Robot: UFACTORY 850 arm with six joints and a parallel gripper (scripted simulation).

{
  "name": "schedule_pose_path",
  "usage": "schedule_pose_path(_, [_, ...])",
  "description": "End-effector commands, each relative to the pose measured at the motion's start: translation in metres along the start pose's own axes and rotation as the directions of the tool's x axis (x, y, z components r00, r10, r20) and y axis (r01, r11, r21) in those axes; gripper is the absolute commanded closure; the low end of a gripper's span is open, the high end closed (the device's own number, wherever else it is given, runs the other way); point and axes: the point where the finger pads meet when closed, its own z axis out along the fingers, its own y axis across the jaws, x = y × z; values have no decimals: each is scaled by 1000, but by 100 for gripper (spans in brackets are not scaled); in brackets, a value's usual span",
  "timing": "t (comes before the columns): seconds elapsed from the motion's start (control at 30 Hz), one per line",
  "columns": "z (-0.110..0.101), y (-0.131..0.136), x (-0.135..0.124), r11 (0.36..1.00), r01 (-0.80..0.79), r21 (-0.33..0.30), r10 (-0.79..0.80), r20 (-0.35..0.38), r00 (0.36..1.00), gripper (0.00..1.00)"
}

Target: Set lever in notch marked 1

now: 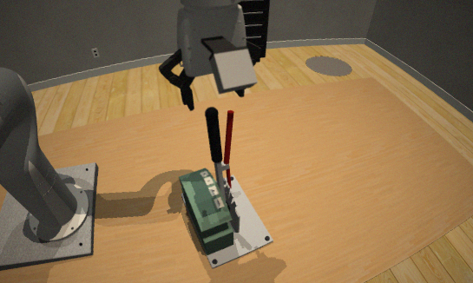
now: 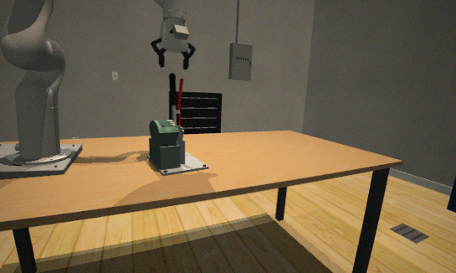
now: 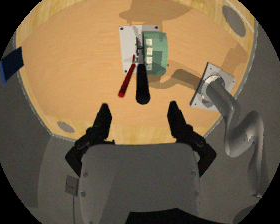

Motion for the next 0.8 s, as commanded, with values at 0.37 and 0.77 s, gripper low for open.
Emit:
schedule_pose_path(0.37, [5,-1,0,1000,0,2,0,-1,1000,0])
schedule_pose_path(0.77, [23,-1,0,1000,0,2,0,-1,1000,0])
